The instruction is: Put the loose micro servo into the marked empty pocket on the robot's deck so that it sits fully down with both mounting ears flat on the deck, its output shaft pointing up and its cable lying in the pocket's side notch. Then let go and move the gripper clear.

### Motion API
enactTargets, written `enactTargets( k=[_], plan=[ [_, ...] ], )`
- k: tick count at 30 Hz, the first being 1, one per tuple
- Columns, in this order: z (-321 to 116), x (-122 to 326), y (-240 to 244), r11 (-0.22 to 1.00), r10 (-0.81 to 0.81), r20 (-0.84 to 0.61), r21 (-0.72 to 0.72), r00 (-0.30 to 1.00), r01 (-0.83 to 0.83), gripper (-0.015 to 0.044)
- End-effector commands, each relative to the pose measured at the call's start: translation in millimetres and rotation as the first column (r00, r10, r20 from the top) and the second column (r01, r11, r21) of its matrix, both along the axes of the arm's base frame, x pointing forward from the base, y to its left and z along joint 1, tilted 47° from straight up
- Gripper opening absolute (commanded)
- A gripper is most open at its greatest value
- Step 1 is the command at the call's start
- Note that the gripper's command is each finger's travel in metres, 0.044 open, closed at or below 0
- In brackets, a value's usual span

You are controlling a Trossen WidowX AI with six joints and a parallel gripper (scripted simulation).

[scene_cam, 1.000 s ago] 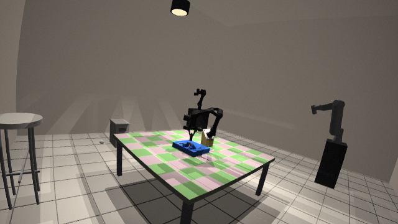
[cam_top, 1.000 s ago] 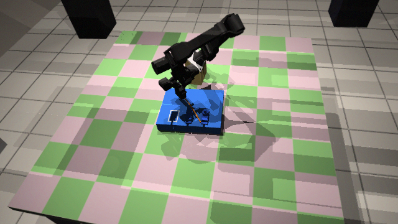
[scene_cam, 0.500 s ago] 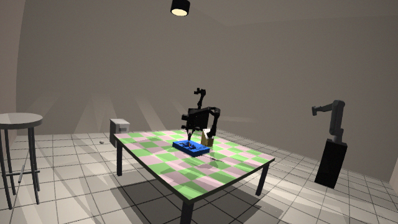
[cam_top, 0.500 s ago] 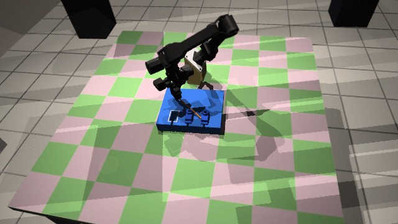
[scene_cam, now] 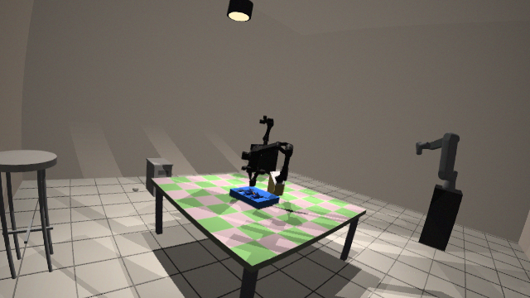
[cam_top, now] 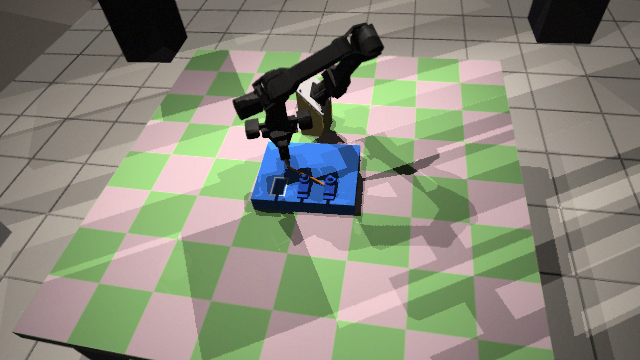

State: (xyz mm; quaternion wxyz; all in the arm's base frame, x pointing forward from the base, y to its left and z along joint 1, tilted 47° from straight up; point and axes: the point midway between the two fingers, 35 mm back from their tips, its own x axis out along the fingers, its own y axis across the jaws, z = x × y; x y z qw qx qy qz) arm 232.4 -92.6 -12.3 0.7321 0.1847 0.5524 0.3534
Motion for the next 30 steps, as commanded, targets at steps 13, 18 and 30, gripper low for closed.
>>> enactTargets(
  k=[13,18,30],
  plan=[
    [0,2,-3,0.978,-0.201,-0.215,0.012,0.956,0.208,0.0],
    [2,18,-5,0.978,-0.201,-0.214,0.012,0.956,0.208,0.0],
    [8,67,-9,0.978,-0.201,-0.212,0.012,0.956,0.208,0.0]
  ],
)
